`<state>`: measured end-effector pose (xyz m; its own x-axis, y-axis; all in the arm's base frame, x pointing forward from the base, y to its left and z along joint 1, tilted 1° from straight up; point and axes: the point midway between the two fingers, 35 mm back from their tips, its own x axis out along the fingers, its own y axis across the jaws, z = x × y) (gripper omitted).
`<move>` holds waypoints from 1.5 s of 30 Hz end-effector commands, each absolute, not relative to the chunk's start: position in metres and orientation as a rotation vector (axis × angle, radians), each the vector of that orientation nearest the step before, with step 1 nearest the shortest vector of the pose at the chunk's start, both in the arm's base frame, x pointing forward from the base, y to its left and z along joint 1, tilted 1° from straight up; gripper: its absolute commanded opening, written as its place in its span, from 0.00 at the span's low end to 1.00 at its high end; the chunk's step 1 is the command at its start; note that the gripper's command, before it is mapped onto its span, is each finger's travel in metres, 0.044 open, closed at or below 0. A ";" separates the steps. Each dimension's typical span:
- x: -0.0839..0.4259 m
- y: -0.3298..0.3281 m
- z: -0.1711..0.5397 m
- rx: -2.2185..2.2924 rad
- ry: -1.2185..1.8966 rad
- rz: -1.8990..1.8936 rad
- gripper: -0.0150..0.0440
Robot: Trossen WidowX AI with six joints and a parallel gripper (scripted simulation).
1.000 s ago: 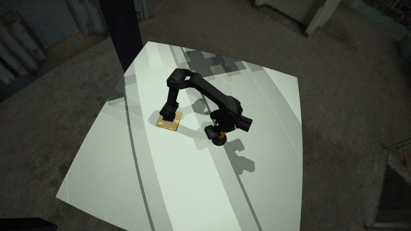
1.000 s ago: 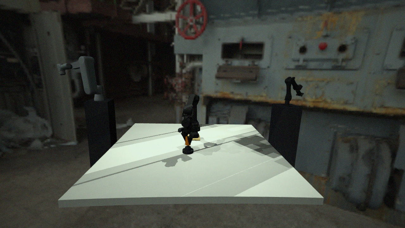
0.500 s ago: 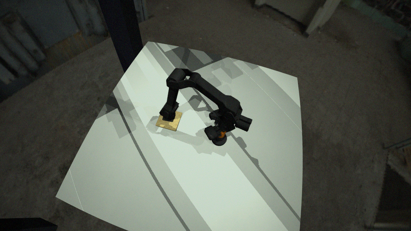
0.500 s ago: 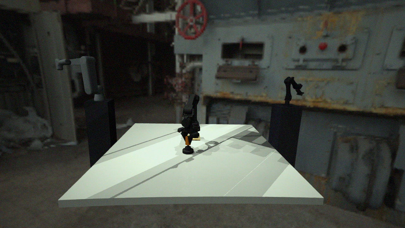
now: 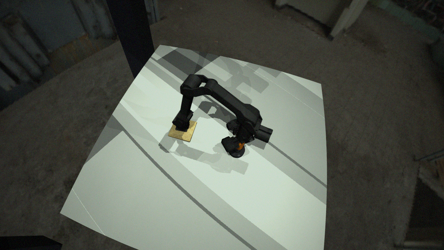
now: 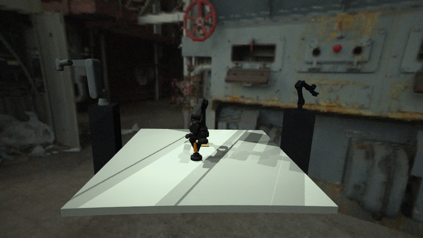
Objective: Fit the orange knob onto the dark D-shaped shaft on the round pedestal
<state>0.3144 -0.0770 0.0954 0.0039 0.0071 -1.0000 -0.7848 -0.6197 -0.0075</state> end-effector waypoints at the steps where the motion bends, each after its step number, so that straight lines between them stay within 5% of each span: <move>1: 0.315 -0.078 0.095 -1.688 0.805 1.679 0.25; 45: 0.313 -0.077 0.095 -1.826 0.647 1.816 0.25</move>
